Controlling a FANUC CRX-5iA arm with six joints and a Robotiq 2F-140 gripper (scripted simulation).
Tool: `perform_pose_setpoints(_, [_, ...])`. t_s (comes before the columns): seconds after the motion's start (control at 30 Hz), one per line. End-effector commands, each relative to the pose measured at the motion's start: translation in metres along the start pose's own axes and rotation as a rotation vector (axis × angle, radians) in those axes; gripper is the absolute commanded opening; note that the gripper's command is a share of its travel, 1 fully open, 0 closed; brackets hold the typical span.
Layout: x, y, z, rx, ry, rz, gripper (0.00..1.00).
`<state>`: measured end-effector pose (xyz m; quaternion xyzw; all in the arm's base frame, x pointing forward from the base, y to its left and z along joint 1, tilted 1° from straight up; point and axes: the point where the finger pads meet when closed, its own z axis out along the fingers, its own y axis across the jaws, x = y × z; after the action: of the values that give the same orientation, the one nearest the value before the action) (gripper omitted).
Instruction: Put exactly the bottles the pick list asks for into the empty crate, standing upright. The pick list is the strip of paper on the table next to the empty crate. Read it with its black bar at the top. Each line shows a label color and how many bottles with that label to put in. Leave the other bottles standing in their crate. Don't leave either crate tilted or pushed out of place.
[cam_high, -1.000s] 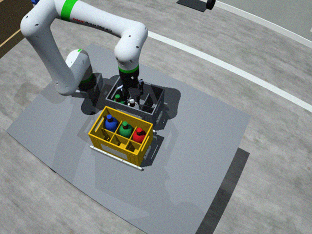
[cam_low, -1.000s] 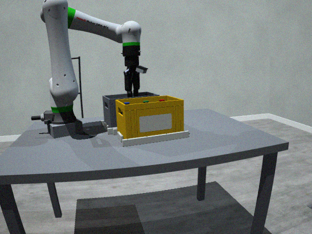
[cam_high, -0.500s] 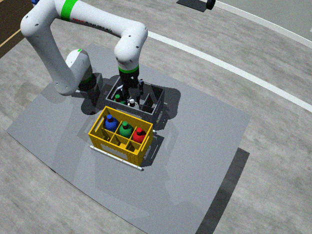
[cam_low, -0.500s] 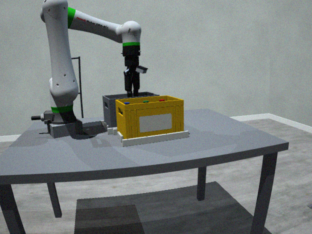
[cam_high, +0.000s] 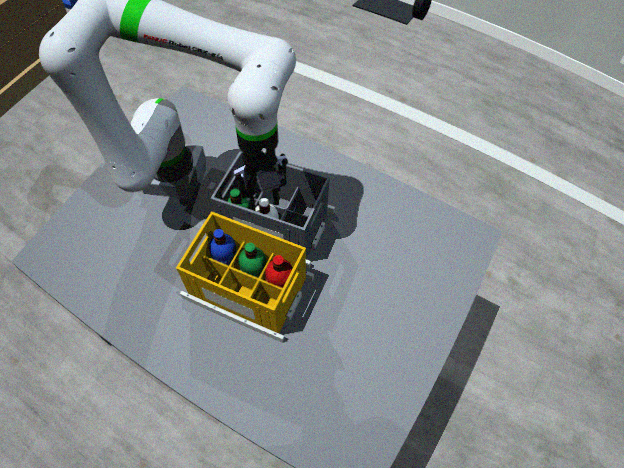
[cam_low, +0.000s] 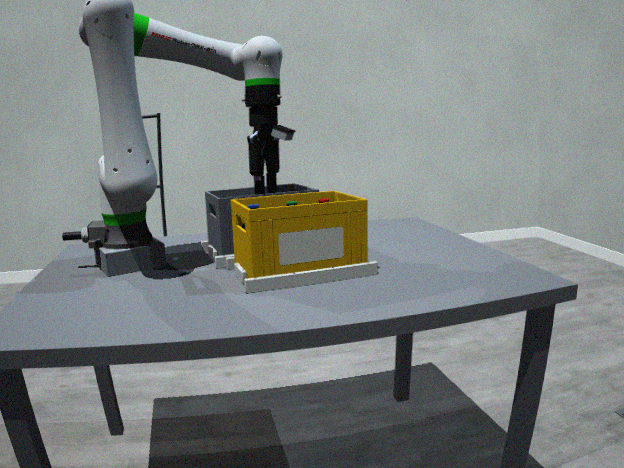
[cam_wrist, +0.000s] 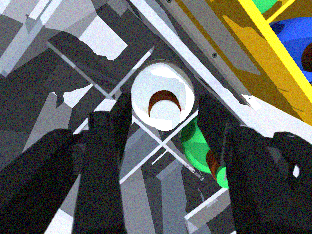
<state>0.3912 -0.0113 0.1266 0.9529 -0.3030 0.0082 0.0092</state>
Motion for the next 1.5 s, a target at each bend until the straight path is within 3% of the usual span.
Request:
perform_pose_setpoints(0.0, [0.0,0.0,-0.011,0.001,0.001,0.0,0.44])
perform_pose_setpoints(0.9, [0.0,0.0,-0.069,0.001,0.001,0.0,0.44])
perform_pose_setpoints(1.47, [-0.051,-0.053,-0.093,0.001,0.001,0.0,0.44])
